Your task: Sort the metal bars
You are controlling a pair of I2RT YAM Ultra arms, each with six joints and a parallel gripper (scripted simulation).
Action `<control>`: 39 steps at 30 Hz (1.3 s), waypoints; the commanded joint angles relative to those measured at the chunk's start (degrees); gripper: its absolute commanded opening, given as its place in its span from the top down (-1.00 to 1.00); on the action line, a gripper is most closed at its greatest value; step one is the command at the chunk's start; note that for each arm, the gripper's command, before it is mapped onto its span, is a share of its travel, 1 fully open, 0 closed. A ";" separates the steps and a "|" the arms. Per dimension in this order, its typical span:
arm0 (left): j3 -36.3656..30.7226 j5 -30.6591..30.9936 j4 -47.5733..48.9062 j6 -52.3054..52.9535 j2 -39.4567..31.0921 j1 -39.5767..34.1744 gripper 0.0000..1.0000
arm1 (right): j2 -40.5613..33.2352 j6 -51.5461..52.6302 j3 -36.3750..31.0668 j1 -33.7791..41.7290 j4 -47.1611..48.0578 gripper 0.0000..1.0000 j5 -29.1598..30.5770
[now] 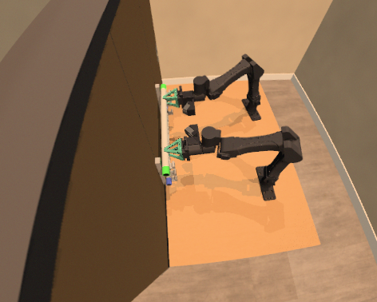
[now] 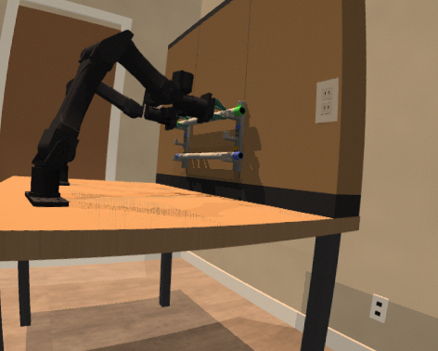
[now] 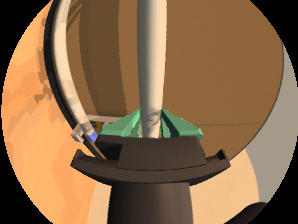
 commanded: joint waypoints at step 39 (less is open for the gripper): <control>-2.49 0.60 7.50 0.72 0.98 0.64 0.65 | 0.59 -1.14 -2.45 -0.32 6.96 0.67 -0.40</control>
